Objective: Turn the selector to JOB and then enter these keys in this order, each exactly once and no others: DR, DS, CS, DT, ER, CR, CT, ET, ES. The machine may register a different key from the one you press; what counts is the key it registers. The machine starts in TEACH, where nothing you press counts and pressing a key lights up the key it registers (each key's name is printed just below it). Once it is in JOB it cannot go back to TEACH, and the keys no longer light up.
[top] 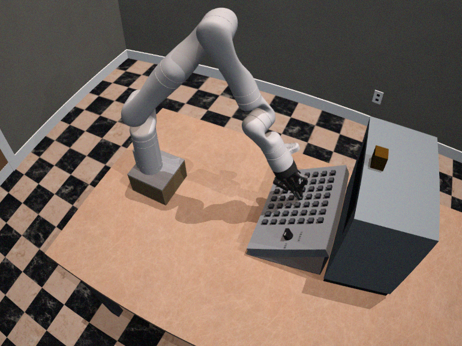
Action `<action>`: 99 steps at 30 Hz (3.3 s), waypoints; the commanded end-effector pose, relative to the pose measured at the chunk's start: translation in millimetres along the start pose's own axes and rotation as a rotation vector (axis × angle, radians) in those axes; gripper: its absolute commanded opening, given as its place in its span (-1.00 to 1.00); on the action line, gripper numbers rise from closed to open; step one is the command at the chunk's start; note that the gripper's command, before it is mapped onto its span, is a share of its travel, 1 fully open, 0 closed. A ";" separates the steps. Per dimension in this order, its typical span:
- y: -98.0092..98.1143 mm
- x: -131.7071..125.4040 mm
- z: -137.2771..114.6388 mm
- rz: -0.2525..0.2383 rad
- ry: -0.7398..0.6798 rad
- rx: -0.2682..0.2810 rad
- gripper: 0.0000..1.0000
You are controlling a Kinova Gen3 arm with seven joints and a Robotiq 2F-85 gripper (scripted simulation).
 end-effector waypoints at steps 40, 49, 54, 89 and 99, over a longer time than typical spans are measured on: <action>31.7 0.8 0.0 0.002 0.000 0.000 -0.80; 32.8 2.0 -0.1 0.002 0.000 0.000 -0.80; 32.9 29.7 -0.5 0.002 0.000 0.000 -0.80; 11.0 68.8 -1.2 0.002 0.000 0.000 -0.80; 11.0 68.8 -1.2 0.002 0.000 0.000 -0.80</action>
Point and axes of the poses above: the point where the finger pads meet when closed, its own y axis back along the fingers, its own x axis across the jaws, z = x × y, the point moved 7 cm from there along y, back along the fingers, and after that the axes turned 1 degree about -y, right-handed, at the moved point
